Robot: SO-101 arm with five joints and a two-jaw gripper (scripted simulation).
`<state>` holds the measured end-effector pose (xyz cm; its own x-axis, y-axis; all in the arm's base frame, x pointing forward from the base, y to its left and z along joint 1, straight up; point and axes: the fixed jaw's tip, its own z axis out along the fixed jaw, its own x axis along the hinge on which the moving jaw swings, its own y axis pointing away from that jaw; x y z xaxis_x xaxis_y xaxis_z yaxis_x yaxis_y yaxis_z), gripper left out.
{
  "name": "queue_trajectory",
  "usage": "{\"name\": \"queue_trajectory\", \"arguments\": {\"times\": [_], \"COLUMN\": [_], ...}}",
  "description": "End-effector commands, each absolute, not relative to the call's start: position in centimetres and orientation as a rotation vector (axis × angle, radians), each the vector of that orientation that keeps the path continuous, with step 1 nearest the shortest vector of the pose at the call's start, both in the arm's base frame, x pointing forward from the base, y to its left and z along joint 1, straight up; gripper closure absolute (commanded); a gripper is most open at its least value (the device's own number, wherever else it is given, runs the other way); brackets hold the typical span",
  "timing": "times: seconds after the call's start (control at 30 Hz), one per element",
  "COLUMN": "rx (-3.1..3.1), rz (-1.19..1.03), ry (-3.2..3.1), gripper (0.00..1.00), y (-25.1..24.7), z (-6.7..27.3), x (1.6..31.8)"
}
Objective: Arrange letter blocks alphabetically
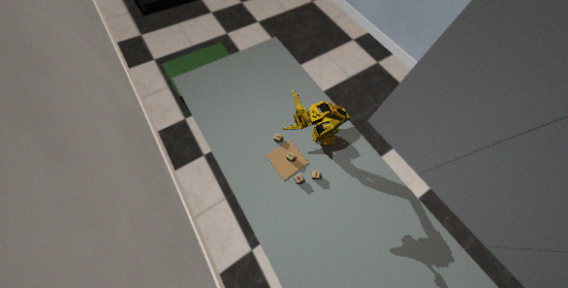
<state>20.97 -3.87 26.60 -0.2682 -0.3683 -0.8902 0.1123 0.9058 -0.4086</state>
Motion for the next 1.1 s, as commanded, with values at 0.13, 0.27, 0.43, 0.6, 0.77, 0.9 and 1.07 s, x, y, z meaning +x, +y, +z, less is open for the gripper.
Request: {"name": "queue_trajectory", "arguments": {"times": [0.13, 0.27, 0.43, 0.6, 0.77, 0.9, 1.07], "rx": [-0.18, -0.175, -0.17, -0.17, -0.163, -0.156, -0.154], "rz": [-0.449, -0.412, -0.388, -0.386, -0.355, -0.323, -0.314], "ry": [1.746, 1.811, 1.854, 1.857, 1.914, 1.974, 1.991], "gripper": [0.0, 0.0, 0.0, 0.0, 0.0, 0.0, 0.0], "y": [-3.5, -3.3, -3.1, -3.1, -2.9, -2.7, -2.6], "z": [27.7, 26.5, 25.7, 25.7, 24.7, 23.6, 23.3], "x": [20.4, 20.4, 20.3, 20.3, 20.2, 20.0, 20.0]}}
